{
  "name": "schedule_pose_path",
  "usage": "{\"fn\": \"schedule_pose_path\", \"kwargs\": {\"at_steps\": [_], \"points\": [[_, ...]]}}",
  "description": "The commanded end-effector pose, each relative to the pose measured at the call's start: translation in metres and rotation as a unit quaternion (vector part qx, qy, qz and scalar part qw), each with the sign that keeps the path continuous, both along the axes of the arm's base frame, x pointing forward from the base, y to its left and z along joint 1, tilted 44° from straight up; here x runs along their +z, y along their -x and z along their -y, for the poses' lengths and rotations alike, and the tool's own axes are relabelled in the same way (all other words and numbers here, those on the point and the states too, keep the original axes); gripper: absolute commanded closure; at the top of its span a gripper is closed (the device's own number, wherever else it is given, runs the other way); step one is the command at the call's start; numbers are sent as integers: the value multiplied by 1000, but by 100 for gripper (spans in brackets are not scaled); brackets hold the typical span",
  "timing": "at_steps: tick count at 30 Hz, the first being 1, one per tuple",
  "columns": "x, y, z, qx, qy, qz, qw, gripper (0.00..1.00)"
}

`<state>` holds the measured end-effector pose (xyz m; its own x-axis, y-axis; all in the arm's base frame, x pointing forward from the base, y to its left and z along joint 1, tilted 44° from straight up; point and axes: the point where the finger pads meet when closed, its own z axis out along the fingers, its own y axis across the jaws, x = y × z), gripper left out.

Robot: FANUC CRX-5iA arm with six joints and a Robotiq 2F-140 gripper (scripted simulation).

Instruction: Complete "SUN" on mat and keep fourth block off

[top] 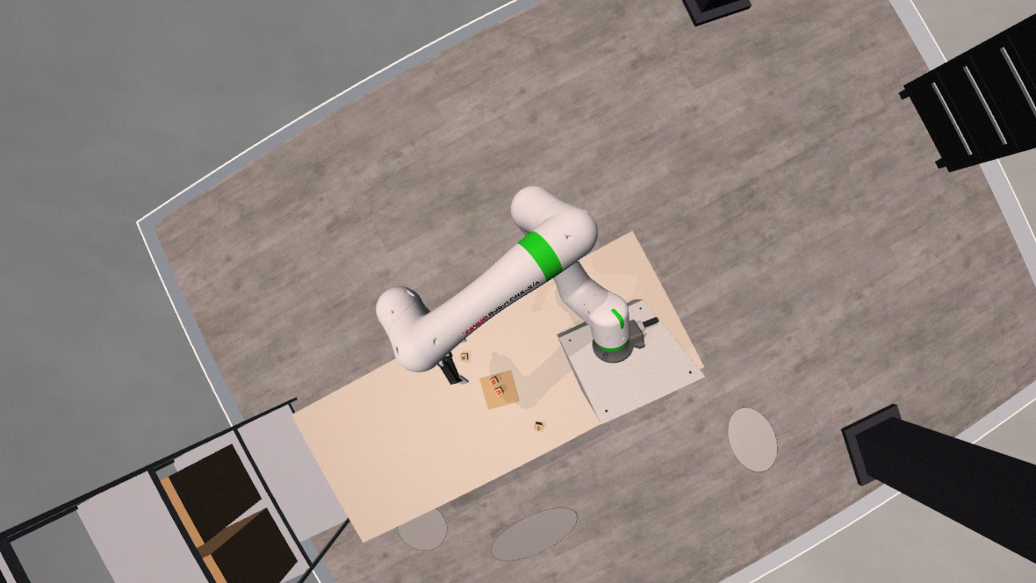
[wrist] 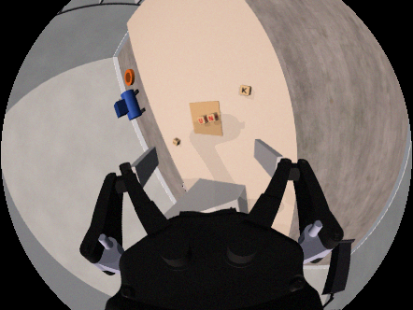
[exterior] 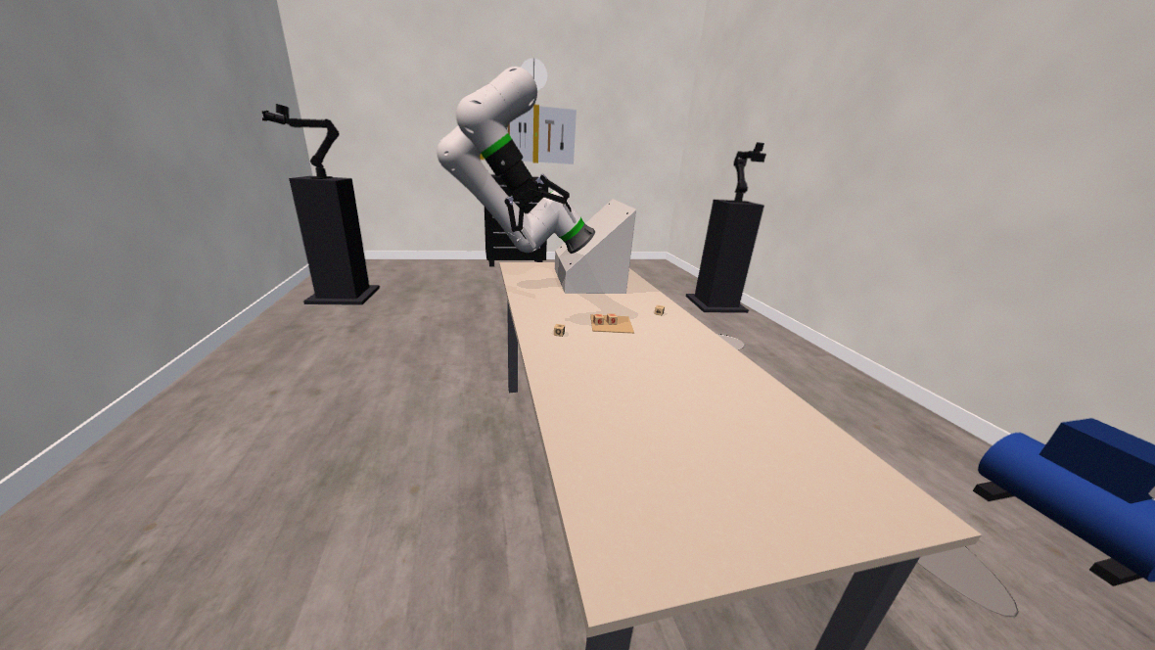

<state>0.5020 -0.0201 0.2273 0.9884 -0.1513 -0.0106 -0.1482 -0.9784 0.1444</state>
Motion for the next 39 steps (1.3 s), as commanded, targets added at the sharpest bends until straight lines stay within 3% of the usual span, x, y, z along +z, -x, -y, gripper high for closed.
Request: {"fn": "schedule_pose_path", "kwargs": {"at_steps": [1, 4, 6, 14, 15, 19, 29, 31, 32, 39], "points": [[29, 1, -13, 48, -50, 3, 998, 0], [43, 2, -18, 71, -68, 10, 995, 0], [12, -3, 23, -6, 3, 5, 1000, 0], [6, -4, 32, -21, 18, 5, 1000, 0], [-5, -6, 48, -49, 49, 8, 998, 0], [-16, -8, 66, -77, 84, 13, 993, 0], [-43, -17, 112, -143, 182, 42, 972, 0], [-43, -17, 112, -143, 182, 42, 972, 0], [-50, -21, 124, -158, 211, 55, 963, 0], [-66, -30, 147, -182, 270, 92, 941, 0]]}}
